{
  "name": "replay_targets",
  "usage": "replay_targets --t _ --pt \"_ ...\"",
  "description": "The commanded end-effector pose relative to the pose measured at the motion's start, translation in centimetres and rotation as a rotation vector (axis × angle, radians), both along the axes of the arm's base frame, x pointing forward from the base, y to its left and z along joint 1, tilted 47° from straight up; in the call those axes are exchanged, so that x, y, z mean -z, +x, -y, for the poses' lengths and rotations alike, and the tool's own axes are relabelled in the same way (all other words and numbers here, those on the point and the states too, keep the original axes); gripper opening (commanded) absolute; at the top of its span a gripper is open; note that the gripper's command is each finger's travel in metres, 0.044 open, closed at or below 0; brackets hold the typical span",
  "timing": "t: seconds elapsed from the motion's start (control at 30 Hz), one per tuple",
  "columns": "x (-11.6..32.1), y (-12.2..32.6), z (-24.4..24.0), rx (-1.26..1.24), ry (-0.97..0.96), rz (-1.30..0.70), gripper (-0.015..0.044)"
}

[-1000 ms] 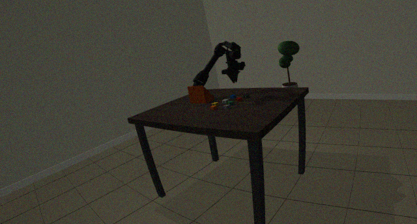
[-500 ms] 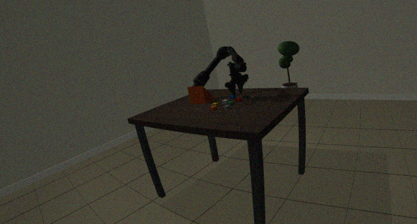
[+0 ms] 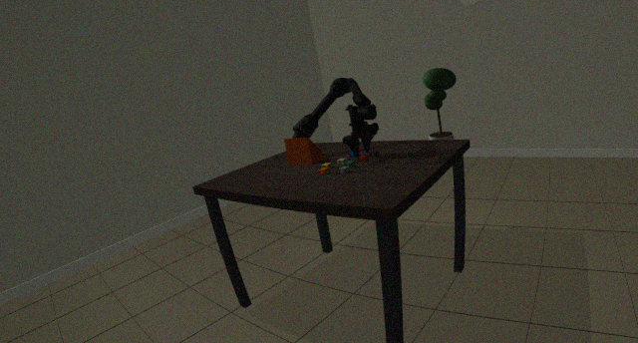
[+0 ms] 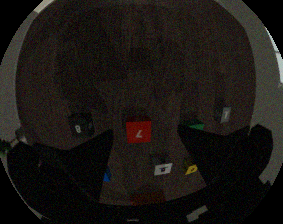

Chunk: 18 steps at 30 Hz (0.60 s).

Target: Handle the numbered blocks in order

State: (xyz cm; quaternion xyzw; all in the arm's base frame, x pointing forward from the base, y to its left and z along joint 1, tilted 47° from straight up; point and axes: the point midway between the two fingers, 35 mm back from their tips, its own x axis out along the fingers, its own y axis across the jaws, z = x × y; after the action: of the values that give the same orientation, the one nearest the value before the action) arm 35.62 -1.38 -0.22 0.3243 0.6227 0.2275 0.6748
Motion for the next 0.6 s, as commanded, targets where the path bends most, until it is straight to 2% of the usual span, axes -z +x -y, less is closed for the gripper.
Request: replay_targets --t 0.0,0.27,0.57 --pt "0.7 -0.12 -0.65 0.002 0.008 -0.013 0.04" --pt "1.37 -0.05 -1.4 0.002 0.009 -0.012 0.04" --pt "1.37 -0.05 -1.4 0.002 0.009 -0.012 0.0164"
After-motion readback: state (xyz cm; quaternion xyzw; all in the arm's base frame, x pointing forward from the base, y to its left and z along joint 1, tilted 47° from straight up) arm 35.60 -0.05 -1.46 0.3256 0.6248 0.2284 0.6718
